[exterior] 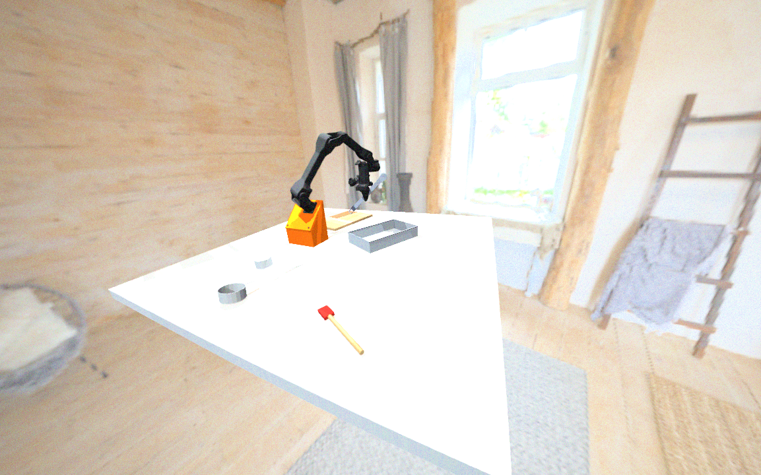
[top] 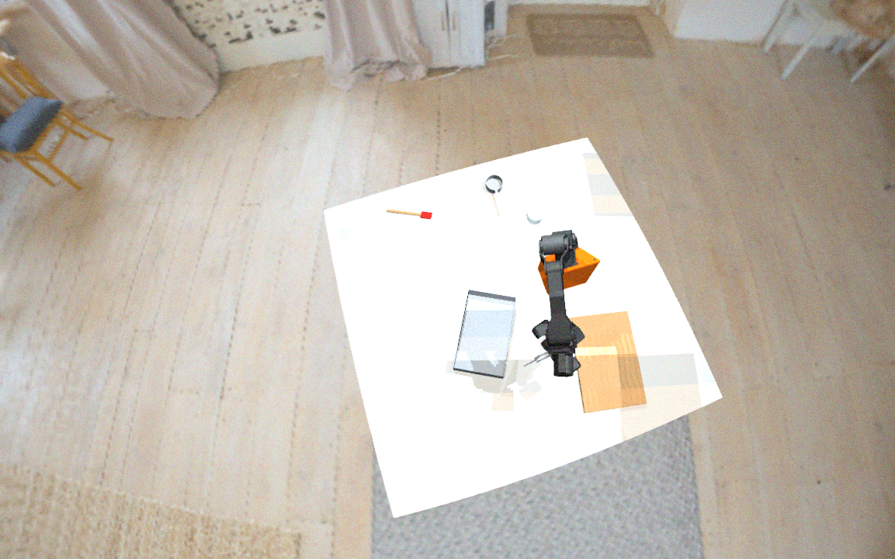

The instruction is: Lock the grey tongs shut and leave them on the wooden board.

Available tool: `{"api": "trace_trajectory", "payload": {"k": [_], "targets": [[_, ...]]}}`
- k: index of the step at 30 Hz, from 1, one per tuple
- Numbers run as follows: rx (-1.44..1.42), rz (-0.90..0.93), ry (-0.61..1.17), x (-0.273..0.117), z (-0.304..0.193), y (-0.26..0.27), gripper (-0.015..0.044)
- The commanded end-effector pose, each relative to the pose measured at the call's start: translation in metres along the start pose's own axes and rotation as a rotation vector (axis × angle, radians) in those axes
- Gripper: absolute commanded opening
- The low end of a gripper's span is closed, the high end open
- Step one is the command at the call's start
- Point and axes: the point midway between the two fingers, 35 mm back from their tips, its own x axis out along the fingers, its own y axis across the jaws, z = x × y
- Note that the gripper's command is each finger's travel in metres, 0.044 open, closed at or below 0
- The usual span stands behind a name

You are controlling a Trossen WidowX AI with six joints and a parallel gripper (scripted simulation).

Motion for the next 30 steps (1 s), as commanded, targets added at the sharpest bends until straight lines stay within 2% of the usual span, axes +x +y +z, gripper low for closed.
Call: {"api": "trace_trajectory", "payload": {"k": [1,16,30], "targets": [[-0.063,-0.016,0.005,-0.006,0.010,-0.016,-0.0150],[-0.391,-0.041,0.018,-0.018,0.085,-0.081,-0.0150],[-0.711,-0.037,0.006,-0.014,0.169,-0.124,-0.0150]]}}
